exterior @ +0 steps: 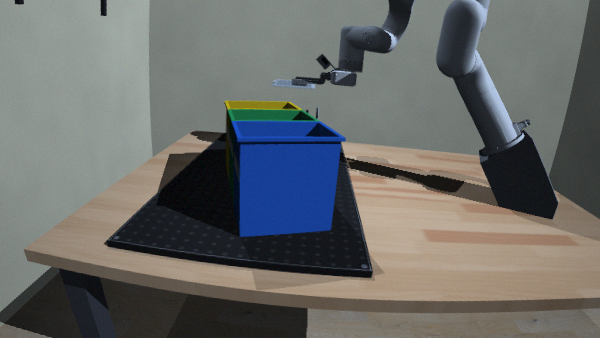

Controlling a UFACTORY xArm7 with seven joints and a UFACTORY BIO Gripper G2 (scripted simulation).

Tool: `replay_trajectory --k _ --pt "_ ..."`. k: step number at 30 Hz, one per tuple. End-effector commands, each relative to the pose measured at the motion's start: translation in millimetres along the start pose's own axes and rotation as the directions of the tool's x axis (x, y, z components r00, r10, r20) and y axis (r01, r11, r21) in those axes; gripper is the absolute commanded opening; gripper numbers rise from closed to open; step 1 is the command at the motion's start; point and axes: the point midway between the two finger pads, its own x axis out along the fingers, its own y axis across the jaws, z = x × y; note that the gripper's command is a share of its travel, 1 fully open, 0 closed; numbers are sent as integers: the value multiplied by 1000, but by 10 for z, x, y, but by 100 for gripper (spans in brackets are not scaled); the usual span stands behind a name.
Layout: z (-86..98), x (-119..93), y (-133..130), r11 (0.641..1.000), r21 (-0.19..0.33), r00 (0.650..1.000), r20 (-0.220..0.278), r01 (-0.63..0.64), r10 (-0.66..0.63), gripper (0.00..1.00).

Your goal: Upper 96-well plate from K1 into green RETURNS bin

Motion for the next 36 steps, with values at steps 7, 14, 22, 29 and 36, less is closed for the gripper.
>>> replay_trajectory --k 7,14,22,29,36 --pt "15 36 352 933 -2 932 14 -361 361 0" --pt "9 40 519 932 -2 932 14 -363 363 0" --pt "-1 48 787 932 -2 932 15 -363 363 0" --pt "-10 54 1021 932 -1 932 15 -363 363 0" --pt "-16 58 1188 932 -1 932 16 -363 363 0"
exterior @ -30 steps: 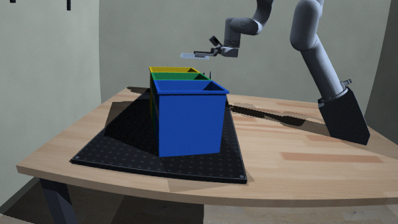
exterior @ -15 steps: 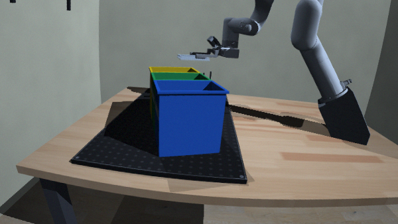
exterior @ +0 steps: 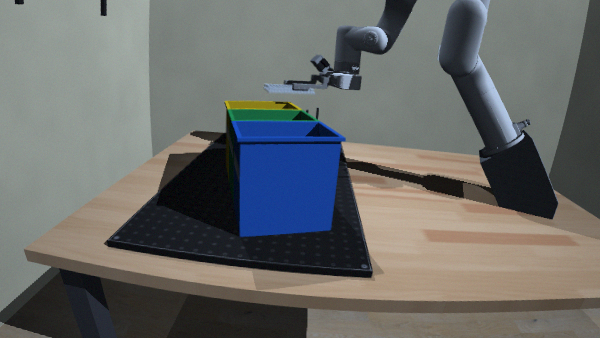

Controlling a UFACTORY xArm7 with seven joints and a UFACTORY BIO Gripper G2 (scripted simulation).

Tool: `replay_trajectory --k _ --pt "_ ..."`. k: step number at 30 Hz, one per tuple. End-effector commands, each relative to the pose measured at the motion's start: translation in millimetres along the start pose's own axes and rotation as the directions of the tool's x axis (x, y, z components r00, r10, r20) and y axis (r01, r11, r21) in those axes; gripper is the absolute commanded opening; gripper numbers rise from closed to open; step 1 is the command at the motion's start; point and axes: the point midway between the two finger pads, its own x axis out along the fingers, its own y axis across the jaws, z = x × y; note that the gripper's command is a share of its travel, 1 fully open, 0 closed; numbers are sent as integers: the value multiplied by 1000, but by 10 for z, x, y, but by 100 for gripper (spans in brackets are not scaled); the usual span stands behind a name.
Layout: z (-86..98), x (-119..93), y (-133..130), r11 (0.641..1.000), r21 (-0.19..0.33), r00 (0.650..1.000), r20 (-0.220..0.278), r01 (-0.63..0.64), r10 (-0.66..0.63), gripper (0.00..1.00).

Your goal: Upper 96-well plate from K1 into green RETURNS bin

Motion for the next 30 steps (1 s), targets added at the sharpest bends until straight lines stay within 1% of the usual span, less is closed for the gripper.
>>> replay_trajectory --k 1,10,12,27,30 --pt "19 78 120 1000 -7 1000 8 7 -7 0" --pt "5 197 397 1000 -6 1000 8 7 -7 0" --pt "5 197 397 1000 -6 1000 8 7 -7 0" --pt "-18 394 859 1000 -5 1000 9 7 -7 0" --pt "-20 408 890 1000 -5 1000 9 7 -7 0"
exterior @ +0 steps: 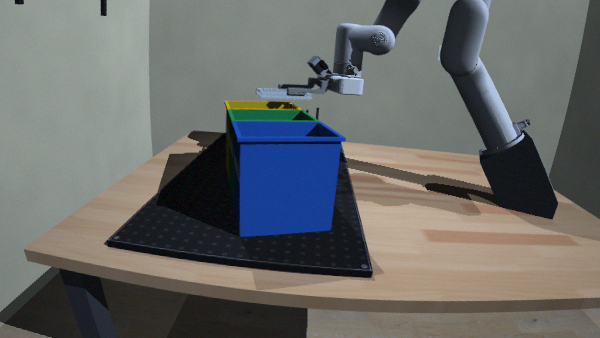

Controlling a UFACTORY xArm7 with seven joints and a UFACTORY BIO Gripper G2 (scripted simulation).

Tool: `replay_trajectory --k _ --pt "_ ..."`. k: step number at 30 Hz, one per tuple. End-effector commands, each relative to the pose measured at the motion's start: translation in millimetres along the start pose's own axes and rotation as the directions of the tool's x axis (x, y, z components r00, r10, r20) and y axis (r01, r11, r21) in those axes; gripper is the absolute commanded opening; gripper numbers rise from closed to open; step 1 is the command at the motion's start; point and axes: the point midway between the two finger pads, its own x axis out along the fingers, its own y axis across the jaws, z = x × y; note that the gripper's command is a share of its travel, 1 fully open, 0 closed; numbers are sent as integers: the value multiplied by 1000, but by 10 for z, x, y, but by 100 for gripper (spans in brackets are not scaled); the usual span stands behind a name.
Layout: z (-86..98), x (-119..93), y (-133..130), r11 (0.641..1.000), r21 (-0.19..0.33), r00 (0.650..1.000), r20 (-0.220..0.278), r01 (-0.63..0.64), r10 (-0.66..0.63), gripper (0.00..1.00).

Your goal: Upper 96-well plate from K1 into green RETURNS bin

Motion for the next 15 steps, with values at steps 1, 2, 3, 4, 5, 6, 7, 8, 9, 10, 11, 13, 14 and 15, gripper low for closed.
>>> replay_trajectory --k 1,2,3,4,5,6,7,8,9,10,11,13,14,15 --pt "19 70 90 1000 -5 1000 9 8 -8 0" --pt "18 83 121 1000 -5 1000 9 8 -8 0" --pt "16 96 151 1000 -5 1000 9 8 -8 0" --pt "14 109 182 1000 -5 1000 9 8 -8 0" --pt "13 122 213 1000 -5 1000 9 8 -8 0" --pt "11 135 244 1000 -5 1000 9 8 -8 0" --pt "10 149 274 1000 -5 1000 9 8 -7 0" --pt "8 162 305 1000 -5 1000 9 8 -7 0" --pt "6 176 336 1000 -5 1000 9 8 -7 0" --pt "5 189 367 1000 -4 1000 9 8 -7 0" --pt "3 202 398 1000 -4 1000 9 8 -7 0" --pt "0 228 459 1000 -4 1000 9 8 -7 0" --pt "-2 241 490 1000 -4 1000 9 8 -7 0" --pt "-2 241 490 1000 -4 1000 9 8 -7 0"
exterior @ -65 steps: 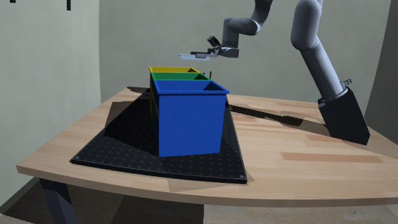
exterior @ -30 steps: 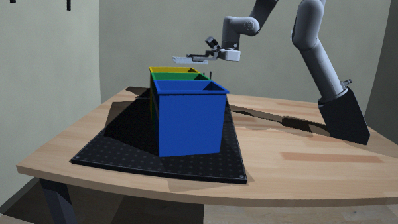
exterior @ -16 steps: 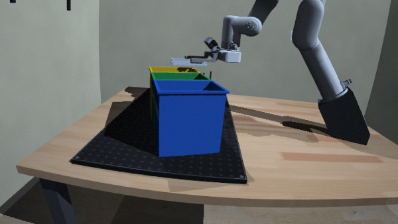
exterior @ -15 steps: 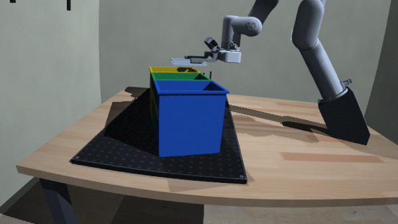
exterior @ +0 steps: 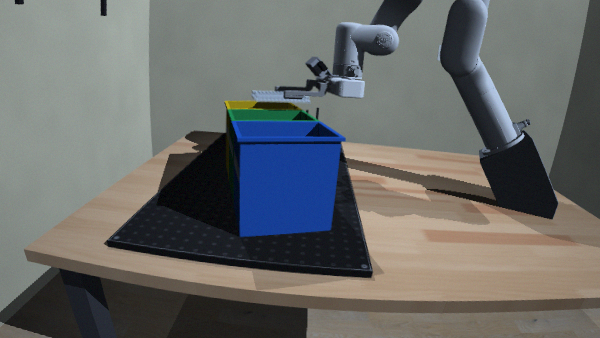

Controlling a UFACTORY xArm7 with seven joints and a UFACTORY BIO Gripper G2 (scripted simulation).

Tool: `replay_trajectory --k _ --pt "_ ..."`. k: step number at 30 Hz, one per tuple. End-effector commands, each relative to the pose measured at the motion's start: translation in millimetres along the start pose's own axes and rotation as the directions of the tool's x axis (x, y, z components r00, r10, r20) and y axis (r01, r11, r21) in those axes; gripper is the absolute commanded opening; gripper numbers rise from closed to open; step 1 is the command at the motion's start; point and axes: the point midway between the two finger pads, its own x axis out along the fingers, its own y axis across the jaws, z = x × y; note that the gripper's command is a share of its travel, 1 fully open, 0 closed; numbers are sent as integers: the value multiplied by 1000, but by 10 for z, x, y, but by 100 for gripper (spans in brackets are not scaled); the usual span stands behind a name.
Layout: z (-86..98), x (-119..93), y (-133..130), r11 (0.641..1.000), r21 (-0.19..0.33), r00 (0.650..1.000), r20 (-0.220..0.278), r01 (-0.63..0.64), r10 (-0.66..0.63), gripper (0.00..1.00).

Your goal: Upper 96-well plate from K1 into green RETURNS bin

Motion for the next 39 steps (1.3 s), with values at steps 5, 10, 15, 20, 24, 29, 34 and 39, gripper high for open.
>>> replay_trajectory --k 5,10,15,20,24,29,34,39 --pt "13 116 197 1000 -4 1000 9 8 -8 0" --pt "5 181 351 1000 -4 1000 9 8 -8 0" --pt "-3 247 504 1000 -3 1000 9 8 -8 0" --pt "-8 286 597 1000 -3 1000 9 8 -8 0" --pt "-15 339 720 1000 -3 1000 10 8 -8 0" --pt "-20 392 842 1000 -2 1000 10 8 -8 0" --pt "-20 396 847 1000 -2 1000 10 8 -8 0" --pt "-20 395 842 1000 -2 1000 10 8 -8 0"
